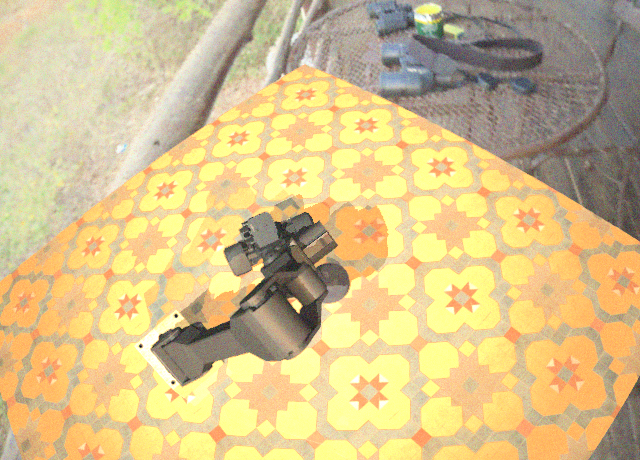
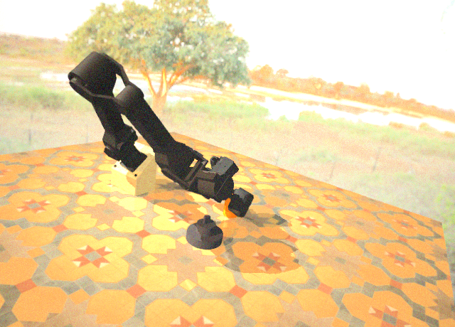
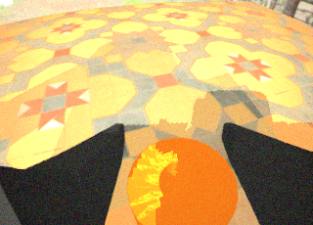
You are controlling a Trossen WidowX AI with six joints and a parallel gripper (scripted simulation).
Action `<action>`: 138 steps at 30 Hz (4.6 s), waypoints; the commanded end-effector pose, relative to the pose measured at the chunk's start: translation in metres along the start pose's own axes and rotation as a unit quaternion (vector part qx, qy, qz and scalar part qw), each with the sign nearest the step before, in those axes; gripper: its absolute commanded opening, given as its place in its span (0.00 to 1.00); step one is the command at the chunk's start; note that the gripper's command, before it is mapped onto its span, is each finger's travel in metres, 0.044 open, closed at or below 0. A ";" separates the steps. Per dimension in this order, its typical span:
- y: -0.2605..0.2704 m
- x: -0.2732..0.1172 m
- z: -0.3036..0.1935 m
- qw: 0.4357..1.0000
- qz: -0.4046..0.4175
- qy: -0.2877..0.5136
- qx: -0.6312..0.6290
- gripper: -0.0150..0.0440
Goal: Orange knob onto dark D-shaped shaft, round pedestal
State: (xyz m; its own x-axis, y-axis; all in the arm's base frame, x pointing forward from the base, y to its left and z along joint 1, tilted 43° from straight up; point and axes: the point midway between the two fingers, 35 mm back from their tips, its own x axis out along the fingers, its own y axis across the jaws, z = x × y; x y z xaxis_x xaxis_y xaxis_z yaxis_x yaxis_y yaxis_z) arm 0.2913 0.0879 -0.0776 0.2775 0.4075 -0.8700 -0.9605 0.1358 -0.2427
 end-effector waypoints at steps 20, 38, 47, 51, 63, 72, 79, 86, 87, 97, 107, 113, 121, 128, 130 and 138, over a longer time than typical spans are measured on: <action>0.000 -0.031 0.075 1.000 0.000 -0.002 0.000 1.00; 0.008 -0.029 0.078 0.889 0.044 0.454 0.045 1.00; 0.001 -0.043 0.094 0.838 -0.003 0.546 0.000 1.00; 0.001 -0.043 0.094 0.838 -0.003 0.546 0.000 1.00; 0.001 -0.043 0.093 0.825 -0.097 0.537 0.145 1.00; 0.001 -0.042 0.092 0.684 -0.317 0.445 0.483 1.00; 0.001 -0.042 0.092 0.668 -0.332 0.434 0.505 1.00; 0.001 -0.042 0.092 0.668 -0.332 0.434 0.505 1.00; 0.001 -0.042 0.092 0.668 -0.332 0.434 0.505 1.00; 0.001 -0.029 0.062 0.668 -0.332 0.434 0.505 1.00; 0.001 -0.023 0.047 0.668 -0.332 0.434 0.505 1.00; 0.000 -0.018 0.039 0.668 -0.332 0.434 0.505 1.00; 0.000 -0.012 0.027 0.668 -0.332 0.434 0.505 1.00; -0.001 -0.008 0.017 0.668 -0.332 0.434 0.505 1.00; -0.001 -0.007 0.014 0.668 -0.332 0.434 0.505 1.00; 0.000 -0.002 0.002 0.668 -0.333 0.434 0.505 1.00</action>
State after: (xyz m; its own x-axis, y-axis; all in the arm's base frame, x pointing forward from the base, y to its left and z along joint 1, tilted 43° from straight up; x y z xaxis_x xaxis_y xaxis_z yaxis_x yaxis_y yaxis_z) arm 0.2922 0.0940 -0.0707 0.0985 -0.6580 -0.7465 0.0032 0.7504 -0.6610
